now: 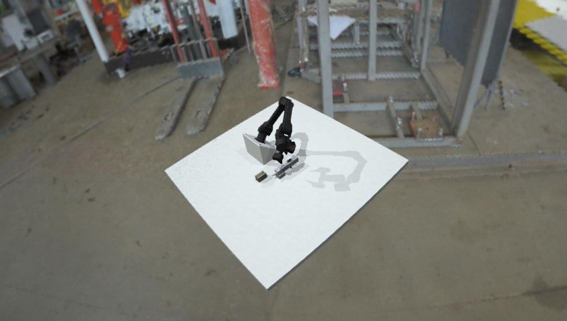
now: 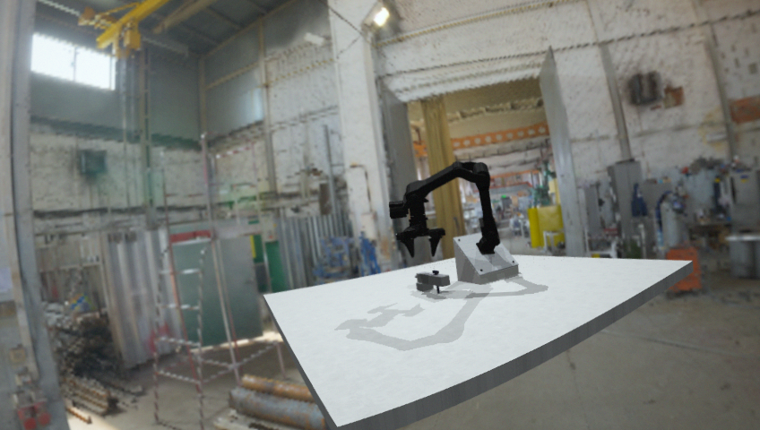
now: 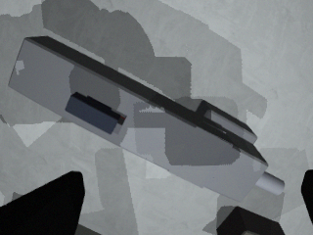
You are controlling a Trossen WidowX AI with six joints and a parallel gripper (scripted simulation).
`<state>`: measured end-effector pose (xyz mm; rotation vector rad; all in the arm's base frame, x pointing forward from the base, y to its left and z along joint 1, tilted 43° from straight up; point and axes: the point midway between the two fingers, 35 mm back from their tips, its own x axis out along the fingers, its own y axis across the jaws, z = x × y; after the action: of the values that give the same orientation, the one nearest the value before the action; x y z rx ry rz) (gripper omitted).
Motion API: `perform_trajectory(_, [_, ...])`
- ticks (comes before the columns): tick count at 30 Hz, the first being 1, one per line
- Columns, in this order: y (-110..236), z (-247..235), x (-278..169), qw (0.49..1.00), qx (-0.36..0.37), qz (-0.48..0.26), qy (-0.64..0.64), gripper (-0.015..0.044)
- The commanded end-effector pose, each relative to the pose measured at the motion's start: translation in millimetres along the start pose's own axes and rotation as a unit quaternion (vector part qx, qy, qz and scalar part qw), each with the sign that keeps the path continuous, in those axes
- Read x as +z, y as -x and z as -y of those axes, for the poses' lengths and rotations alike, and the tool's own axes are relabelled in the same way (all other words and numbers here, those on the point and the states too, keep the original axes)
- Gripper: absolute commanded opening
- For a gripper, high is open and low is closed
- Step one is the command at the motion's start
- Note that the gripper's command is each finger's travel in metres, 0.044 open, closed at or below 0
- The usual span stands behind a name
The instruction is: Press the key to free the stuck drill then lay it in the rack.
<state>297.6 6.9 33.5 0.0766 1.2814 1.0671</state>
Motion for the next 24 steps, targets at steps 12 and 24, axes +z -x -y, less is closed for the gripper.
perform_trajectory(12, [-67,85,-63,0.868,0.002,-0.006,0.497,0.044])
perform_trajectory(24, [-70,87,-66,0.858,0.002,-0.006,0.513,0.044])
